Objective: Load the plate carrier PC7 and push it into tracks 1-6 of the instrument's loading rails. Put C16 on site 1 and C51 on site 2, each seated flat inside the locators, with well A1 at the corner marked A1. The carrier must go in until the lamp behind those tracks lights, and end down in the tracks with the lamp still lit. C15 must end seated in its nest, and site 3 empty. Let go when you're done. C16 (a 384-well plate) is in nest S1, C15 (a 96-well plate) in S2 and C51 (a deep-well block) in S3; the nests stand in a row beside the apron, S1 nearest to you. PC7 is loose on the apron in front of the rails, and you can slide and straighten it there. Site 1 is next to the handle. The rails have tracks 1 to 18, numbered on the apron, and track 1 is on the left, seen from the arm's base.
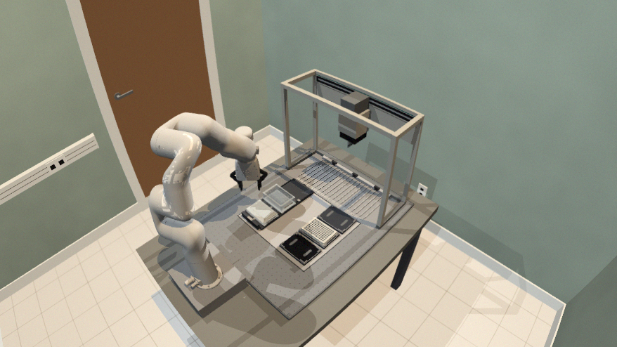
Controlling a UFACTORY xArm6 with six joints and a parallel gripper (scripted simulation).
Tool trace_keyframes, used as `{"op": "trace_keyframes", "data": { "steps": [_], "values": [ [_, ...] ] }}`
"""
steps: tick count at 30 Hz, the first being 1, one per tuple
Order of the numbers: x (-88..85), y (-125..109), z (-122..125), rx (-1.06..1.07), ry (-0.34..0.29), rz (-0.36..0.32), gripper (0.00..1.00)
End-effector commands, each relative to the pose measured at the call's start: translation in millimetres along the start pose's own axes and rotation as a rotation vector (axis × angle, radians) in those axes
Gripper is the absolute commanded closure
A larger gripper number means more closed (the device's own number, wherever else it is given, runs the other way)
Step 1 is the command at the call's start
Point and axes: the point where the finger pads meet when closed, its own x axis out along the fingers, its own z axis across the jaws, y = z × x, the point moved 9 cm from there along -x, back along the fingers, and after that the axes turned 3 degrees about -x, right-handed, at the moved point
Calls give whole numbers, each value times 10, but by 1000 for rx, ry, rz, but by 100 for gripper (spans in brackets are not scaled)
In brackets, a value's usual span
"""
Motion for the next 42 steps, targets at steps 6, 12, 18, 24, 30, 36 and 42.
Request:
{"op": "trace_keyframes", "data": {
  "steps": [6,12,18,24,30,36,42],
  "values": [
    [-21,-363,-126,259,-16,11,18],
    [-17,-650,-216,459,-15,13,18],
    [-14,-840,-275,592,-15,14,18],
    [-10,-1127,-365,792,-13,15,18],
    [-10,-1128,-366,830,-13,16,18],
    [-10,-1128,-366,830,-13,16,18],
    [23,-1128,-365,830,-13,16,18]
  ]
}}
